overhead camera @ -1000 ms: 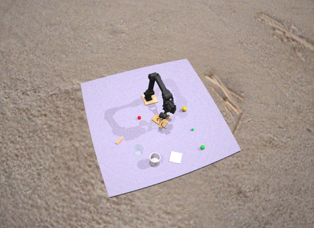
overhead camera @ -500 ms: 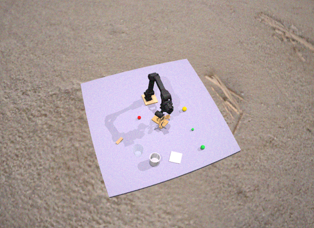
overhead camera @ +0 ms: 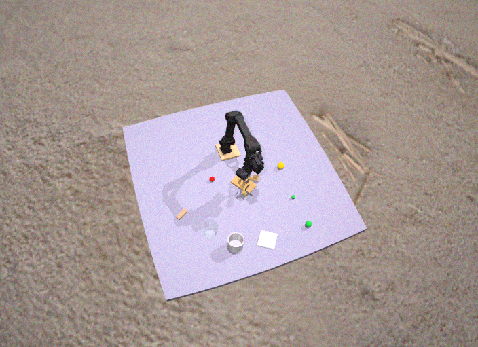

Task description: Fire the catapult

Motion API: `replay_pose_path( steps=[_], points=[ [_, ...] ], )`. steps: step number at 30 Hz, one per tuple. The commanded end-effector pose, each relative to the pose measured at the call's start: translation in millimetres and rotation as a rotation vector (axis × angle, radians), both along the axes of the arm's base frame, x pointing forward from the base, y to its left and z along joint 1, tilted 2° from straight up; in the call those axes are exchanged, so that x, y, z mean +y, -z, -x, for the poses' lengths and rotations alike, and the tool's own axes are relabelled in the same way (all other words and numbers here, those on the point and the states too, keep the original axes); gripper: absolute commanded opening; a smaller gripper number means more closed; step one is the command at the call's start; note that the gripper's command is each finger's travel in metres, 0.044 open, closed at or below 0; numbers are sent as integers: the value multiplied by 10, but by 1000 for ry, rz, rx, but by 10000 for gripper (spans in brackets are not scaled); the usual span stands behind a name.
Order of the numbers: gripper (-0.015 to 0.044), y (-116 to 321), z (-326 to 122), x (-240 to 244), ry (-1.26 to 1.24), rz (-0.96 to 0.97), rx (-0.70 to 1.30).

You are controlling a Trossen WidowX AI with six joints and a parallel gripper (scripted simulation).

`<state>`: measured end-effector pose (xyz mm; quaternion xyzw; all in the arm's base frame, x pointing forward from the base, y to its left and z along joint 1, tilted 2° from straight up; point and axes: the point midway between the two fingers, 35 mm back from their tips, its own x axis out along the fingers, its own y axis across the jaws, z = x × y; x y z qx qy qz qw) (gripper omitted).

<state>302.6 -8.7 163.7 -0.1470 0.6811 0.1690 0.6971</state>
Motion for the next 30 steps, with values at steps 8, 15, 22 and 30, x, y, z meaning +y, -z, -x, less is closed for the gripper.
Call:
replay_pose_path(
  steps=[8,15,22,30],
  points=[
    [0,39,-30,5,6,4,1],
    [0,130,-95,31,6,4,1],
    [0,222,-157,59,6,4,0],
    [0,329,-224,92,6,3,-1]
  ],
)
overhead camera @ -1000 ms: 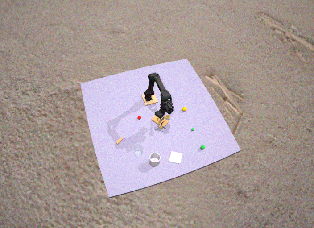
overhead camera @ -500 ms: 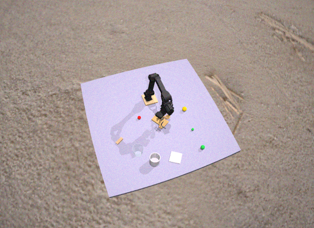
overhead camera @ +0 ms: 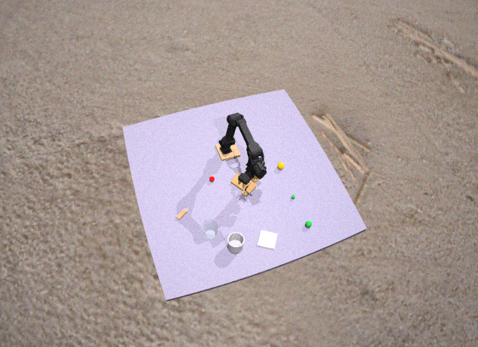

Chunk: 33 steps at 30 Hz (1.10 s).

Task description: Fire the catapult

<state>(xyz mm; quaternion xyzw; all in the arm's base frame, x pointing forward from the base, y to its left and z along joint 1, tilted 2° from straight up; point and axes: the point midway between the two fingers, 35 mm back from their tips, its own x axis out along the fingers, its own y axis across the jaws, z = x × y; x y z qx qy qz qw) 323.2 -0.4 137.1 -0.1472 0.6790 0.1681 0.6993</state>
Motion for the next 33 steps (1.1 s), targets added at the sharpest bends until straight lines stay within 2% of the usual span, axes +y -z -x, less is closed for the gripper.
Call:
replay_pose_path(
  steps=[1,33],
  points=[
    [0,77,-27,13,5,3,5],
    [0,498,-198,107,5,2,4]
  ],
)
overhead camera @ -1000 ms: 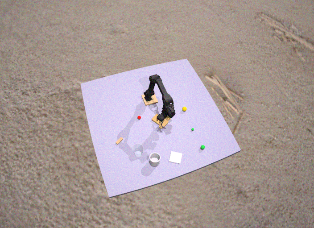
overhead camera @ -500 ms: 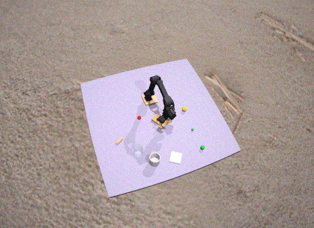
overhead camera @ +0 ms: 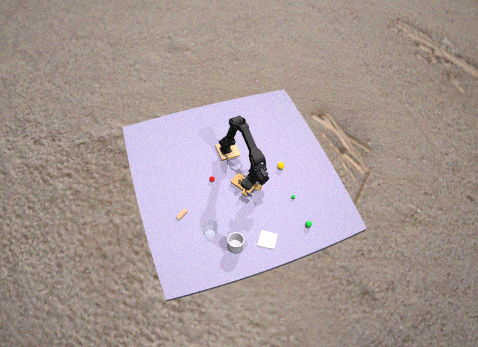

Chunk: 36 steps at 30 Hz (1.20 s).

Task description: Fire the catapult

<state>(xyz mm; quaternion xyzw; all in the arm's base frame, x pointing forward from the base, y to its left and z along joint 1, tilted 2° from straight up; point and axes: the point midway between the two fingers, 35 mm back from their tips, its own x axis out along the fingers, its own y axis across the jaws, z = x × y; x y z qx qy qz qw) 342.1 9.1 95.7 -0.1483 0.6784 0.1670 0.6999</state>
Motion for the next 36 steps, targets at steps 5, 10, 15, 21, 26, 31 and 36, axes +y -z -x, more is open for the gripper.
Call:
replay_pose_path(
  steps=[5,10,15,21,26,31,36],
  points=[
    [0,150,-24,21,4,-1,6],
    [0,218,-29,24,4,-1,6],
    [0,301,-33,28,4,-1,6],
    [0,218,-45,22,0,1,-5],
    [26,206,-52,25,0,1,-5],
    [157,-119,-213,111,3,-1,2],
    [289,-29,-168,89,-2,2,11]
  ],
)
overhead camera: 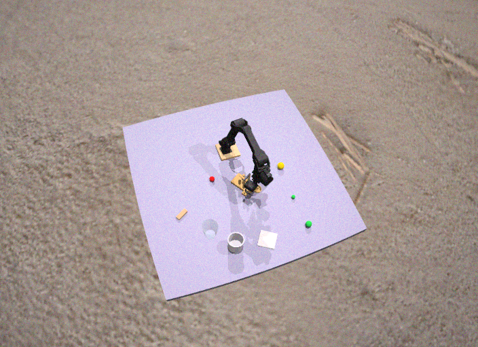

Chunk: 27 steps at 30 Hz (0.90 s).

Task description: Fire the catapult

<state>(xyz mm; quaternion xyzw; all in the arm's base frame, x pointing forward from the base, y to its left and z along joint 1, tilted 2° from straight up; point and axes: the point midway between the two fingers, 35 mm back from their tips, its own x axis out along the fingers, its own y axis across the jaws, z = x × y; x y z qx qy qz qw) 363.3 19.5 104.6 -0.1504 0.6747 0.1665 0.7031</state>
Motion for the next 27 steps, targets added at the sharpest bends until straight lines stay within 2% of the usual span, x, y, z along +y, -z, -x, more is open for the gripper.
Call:
replay_pose_path(
  steps=[1,3,6,12,16,27],
  points=[
    [315,61,44,-14,1,1,22],
    [368,-14,30,-15,1,1,20],
    [440,-346,-2,-22,1,1,14],
    [440,-961,55,-39,2,0,3],
    [440,-762,130,-107,7,1,8],
    [440,-483,1027,-491,8,2,24]
  ],
)
